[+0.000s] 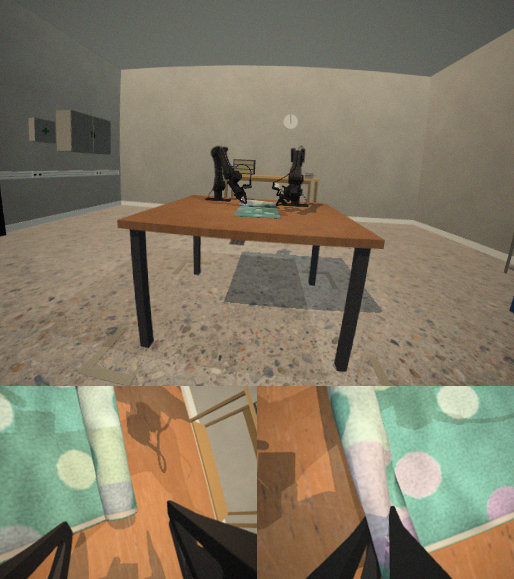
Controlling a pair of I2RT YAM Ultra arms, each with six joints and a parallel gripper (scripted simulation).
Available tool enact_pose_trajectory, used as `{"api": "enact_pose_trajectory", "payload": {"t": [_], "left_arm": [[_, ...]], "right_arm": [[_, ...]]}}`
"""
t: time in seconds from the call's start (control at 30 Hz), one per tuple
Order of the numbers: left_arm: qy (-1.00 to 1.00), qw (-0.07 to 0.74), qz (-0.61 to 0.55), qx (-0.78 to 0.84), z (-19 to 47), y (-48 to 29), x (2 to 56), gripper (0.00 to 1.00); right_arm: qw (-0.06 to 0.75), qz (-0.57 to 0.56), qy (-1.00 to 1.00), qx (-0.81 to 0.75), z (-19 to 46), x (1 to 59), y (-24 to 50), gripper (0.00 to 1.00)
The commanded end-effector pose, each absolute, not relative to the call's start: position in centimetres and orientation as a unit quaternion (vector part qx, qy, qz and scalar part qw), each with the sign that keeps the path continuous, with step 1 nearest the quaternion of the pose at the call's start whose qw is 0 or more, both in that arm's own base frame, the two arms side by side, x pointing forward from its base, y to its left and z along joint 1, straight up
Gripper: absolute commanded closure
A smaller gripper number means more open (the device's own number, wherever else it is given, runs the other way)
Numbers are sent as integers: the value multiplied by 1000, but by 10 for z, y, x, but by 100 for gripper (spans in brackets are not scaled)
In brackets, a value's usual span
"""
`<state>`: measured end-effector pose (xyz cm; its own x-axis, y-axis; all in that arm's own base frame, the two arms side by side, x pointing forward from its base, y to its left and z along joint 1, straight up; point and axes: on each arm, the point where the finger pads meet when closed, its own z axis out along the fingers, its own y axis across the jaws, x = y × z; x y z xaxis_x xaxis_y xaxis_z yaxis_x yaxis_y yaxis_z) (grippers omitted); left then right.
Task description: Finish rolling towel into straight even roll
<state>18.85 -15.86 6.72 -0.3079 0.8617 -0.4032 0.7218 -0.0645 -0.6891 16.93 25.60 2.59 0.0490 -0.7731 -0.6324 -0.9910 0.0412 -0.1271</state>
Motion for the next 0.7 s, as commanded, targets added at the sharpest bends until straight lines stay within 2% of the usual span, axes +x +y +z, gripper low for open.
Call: {"api": "enact_pose_trajectory", "payload": {"t": [0.0,0.2,0.27,0.67], "left_arm": [[-674,78,440,-588,75,-156,187,14],[-676,6,396,-621,75,-162,179,11],[-676,6,396,-621,75,-162,179,11],[-644,-225,234,-693,78,-180,151,7]], "right_arm": [[225,242,677,-658,27,163,258,85],[159,299,696,-634,29,163,258,85],[159,299,696,-634,29,163,258,85],[29,400,715,-572,33,163,258,85]]}}
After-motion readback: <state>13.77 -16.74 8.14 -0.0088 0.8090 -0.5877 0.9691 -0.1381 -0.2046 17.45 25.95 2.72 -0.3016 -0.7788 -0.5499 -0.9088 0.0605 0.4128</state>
